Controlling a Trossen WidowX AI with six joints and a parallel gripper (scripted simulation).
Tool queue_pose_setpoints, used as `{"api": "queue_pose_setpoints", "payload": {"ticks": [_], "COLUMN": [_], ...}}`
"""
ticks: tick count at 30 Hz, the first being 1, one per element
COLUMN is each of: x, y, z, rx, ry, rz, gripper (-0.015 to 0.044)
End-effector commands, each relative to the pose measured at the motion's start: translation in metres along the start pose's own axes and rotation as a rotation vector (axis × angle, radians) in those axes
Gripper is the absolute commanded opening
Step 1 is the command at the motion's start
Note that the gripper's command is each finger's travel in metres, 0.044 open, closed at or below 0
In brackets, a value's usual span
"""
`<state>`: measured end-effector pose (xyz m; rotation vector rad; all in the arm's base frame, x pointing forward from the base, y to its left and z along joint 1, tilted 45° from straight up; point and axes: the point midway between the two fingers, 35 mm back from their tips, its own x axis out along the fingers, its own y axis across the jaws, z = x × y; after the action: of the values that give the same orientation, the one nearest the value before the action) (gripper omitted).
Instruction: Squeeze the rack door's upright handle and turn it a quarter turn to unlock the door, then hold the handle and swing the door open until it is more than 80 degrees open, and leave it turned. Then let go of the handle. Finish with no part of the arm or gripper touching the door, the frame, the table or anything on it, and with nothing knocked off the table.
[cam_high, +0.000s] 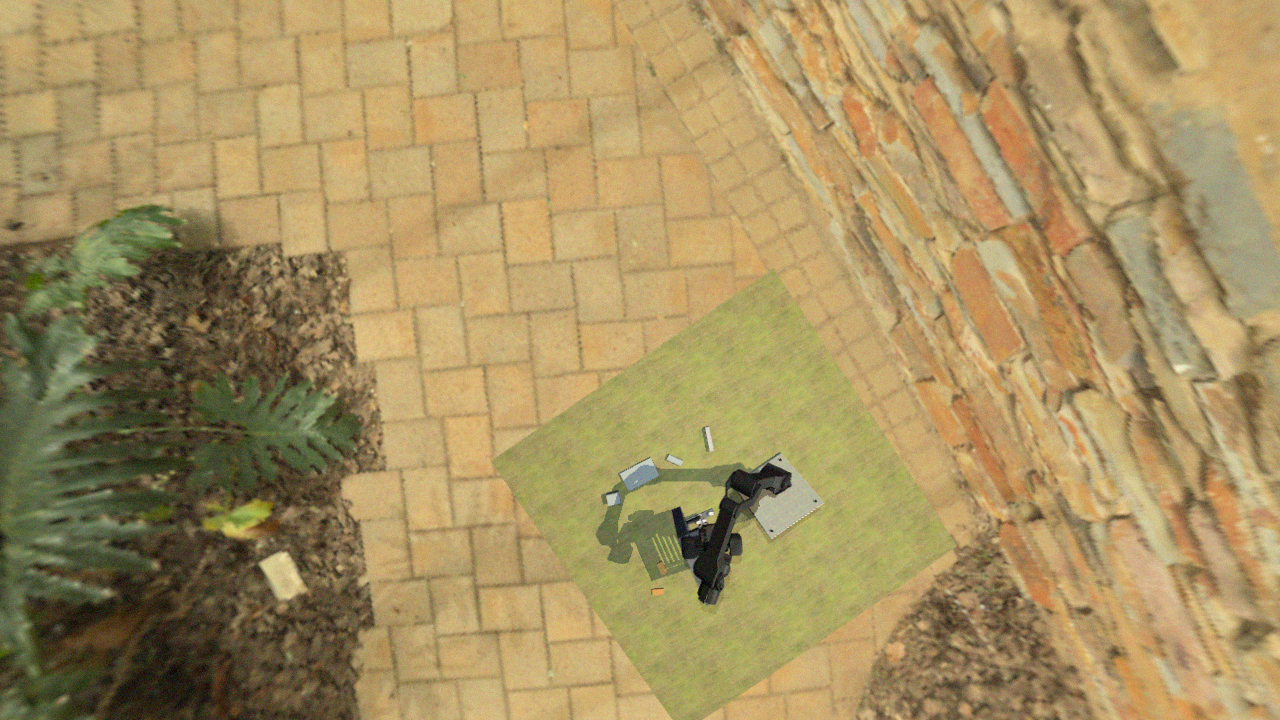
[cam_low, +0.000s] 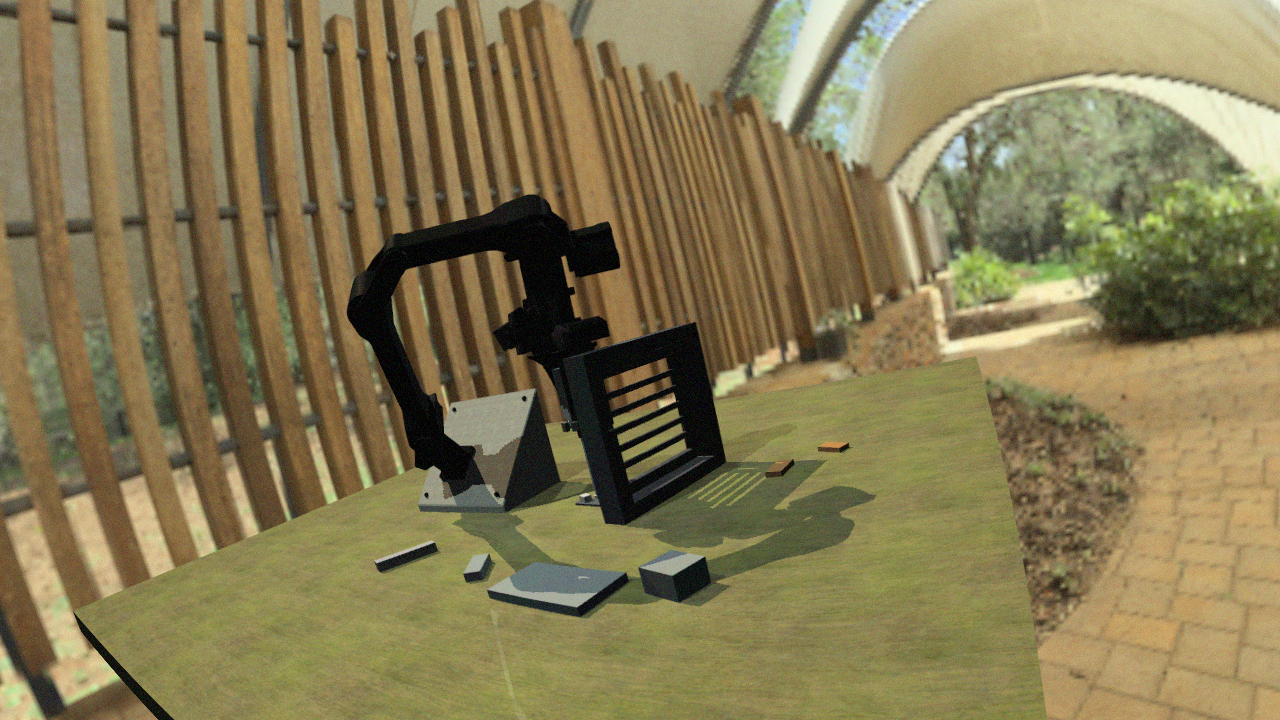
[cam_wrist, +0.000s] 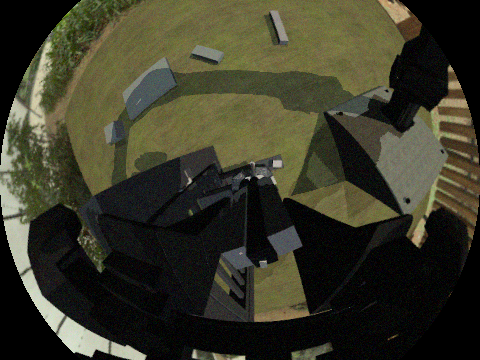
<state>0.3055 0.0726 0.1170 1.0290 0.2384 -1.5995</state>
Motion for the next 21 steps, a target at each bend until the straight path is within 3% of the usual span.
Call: {"api": "queue_pose_setpoints", "payload": {"ticks": [1, 5, 21], "x": [0.0001, 0.0001, 0.0001], "y": [-0.0001, -0.0001, 0.0000], "z": [-0.0005, -0.0005, -0.0005], "rx": [0.006, -0.067, -0.860], "ry": [0.001, 0.001, 0.002], "rz": [0.000, 0.000, 0.001], "gripper": [0.0273, 0.0283, 0.0283]}}
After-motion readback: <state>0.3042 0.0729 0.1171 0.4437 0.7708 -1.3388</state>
